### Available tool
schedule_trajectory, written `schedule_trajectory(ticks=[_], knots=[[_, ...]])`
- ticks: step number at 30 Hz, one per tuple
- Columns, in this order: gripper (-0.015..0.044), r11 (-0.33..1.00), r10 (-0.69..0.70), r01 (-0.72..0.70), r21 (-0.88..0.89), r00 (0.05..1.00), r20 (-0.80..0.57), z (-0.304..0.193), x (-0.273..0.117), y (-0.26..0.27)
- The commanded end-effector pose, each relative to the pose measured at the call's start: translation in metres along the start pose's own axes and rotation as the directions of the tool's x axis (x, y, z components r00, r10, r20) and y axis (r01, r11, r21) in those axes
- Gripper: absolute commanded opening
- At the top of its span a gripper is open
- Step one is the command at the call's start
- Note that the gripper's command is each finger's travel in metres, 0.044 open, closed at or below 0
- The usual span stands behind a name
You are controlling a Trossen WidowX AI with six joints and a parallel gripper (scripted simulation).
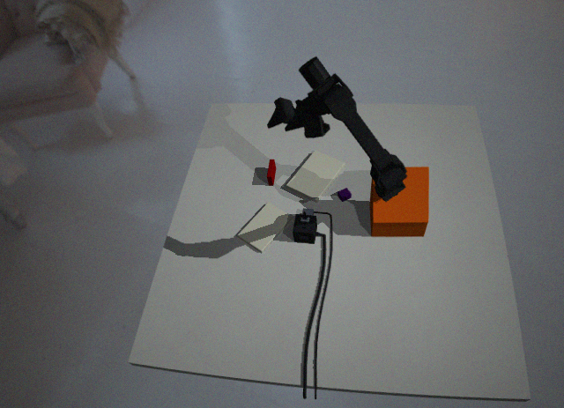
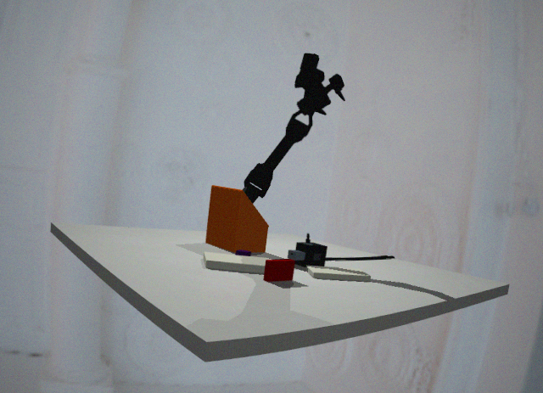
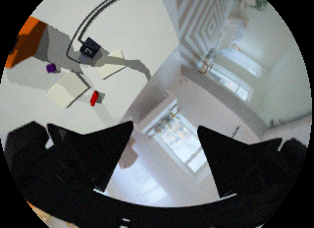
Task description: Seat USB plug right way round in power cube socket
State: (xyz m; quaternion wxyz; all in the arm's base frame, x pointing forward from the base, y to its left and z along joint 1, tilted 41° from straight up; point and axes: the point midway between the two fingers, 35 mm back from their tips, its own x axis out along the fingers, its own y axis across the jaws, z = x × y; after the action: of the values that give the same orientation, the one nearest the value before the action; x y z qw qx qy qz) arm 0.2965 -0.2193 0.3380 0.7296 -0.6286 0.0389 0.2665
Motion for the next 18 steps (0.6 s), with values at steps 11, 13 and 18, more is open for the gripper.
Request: schedule_trajectory(ticks=[11,13,18], knots=[[0.044,0.56,0.173,-0.221,0.798,0.974,0.149,0.017,0.082,0.055],[0.044,0.386,0.206,-0.244,0.889,0.963,0.175,0.022,0.097,0.067],[0.044,0.144,0.248,-0.249,0.958,0.946,0.209,0.029,0.115,0.083]])
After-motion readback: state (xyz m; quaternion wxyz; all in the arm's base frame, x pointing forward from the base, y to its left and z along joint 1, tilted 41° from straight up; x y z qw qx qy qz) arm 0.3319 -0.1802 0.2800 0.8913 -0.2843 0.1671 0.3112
